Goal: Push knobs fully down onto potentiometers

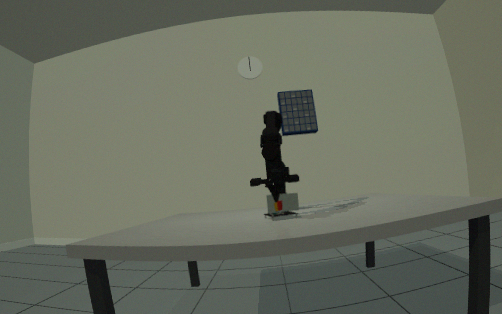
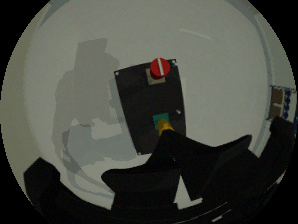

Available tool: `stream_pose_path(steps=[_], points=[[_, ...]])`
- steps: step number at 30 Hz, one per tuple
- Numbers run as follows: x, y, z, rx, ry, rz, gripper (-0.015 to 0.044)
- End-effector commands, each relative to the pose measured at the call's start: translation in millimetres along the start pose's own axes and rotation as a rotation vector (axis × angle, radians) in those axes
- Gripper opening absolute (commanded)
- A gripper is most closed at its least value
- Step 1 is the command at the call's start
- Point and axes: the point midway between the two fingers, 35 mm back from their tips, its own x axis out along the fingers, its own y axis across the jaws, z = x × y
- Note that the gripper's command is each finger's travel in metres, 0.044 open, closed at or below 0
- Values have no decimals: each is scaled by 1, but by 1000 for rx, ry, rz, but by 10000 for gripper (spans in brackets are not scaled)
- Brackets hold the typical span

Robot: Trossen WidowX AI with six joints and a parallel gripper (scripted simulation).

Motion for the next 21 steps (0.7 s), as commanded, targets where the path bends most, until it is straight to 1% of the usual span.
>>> stream_pose_path(steps=[1, 21], points=[[17, -1, 2, 0, 20, 0, 0], [-15, -1, 3, 0, 20, 0, 0]])
